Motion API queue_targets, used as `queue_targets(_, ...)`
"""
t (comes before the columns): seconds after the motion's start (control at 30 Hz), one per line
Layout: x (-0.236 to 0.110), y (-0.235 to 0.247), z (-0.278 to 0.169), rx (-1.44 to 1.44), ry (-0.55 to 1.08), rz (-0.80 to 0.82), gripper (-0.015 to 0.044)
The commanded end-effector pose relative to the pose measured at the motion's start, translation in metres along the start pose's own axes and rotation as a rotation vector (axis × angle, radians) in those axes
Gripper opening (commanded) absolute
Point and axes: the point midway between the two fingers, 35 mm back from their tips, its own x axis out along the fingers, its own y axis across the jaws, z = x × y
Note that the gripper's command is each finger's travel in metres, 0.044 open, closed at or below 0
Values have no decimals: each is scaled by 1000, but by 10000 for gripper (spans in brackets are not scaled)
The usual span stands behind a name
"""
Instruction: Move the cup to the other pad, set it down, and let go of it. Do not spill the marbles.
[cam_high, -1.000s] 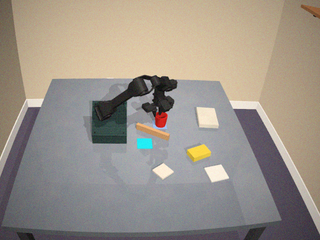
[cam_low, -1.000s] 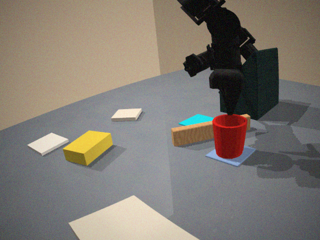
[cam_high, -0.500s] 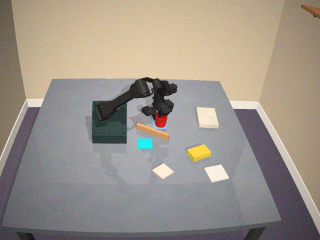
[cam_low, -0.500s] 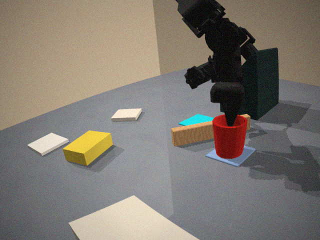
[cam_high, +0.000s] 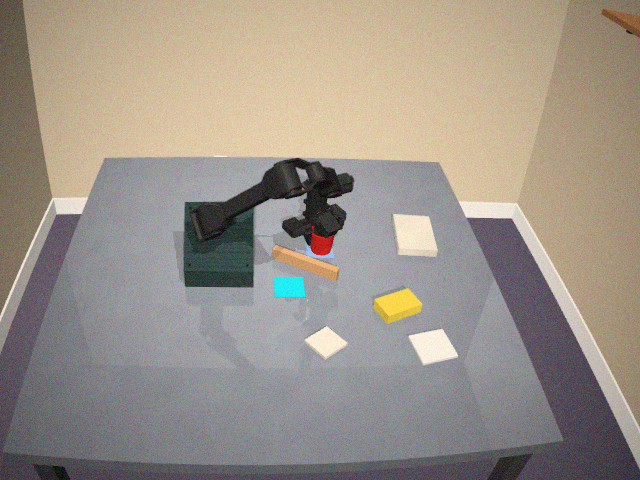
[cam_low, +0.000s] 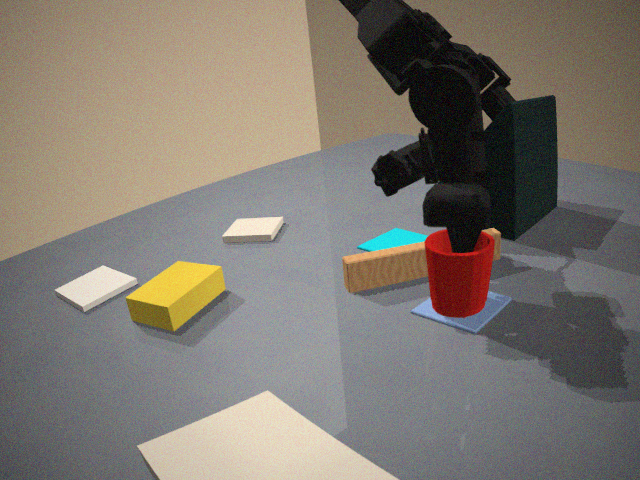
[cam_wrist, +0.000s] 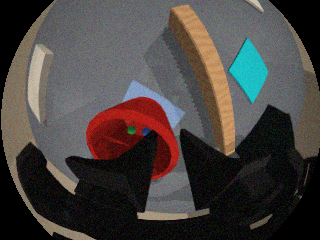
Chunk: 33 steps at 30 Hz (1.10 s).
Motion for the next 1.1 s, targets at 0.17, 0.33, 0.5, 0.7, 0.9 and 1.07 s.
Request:
queue_targets(0.17,-1,0,0,1,0,1,29)
queue_targets(0.33,-1,0,0,1,0,1,0)
queue_targets(0.5,-7,1,0,0,0,1,0)
queue_targets(0.7,-30,2,0,-2,0,3,0)
queue_targets(0.9,-56,0,-1,-4,-1,2,0)
queue_targets(1.07,-63,0,-1,-4,-2,2,0)
